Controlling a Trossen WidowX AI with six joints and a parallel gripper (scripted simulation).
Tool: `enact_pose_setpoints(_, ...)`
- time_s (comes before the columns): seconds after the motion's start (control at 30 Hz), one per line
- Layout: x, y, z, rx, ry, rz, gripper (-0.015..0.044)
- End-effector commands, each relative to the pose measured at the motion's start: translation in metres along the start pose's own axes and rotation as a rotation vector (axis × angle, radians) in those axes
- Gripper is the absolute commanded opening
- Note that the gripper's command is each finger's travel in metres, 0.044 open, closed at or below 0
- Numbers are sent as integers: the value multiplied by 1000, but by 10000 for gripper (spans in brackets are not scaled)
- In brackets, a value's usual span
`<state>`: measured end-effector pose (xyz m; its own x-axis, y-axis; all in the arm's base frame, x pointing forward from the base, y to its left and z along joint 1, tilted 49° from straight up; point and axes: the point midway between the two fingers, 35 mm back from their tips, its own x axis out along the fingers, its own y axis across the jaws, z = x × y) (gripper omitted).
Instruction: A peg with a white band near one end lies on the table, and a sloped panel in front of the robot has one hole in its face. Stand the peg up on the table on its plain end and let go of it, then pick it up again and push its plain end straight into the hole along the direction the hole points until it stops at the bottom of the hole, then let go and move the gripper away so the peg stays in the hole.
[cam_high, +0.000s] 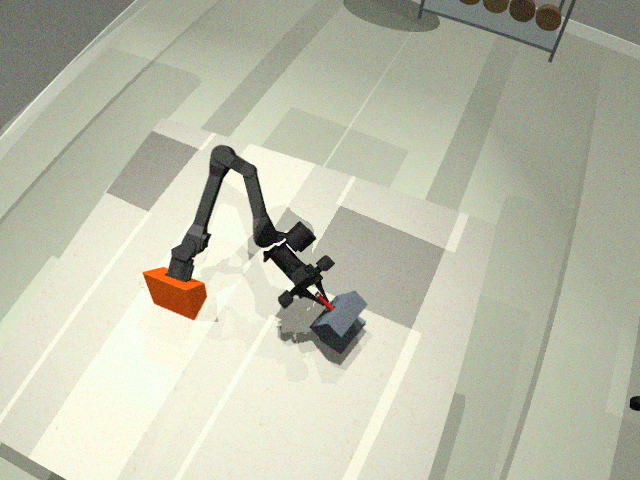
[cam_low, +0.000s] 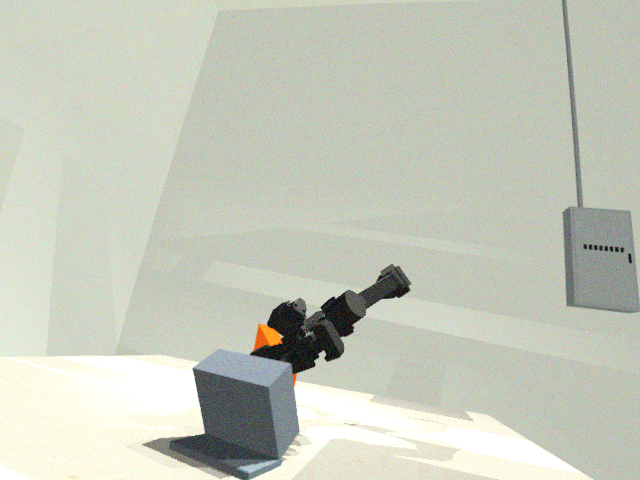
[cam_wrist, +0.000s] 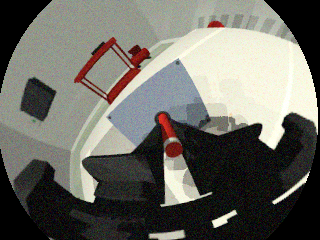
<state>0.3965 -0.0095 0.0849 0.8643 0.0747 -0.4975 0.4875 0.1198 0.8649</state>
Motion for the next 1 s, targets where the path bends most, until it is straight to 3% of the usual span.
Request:
enact_pose_setpoints(0.0,3,0,0,5,-1,-3,0)
enact_pose_setpoints(0.97,9,0,0,0,1,-2,0)
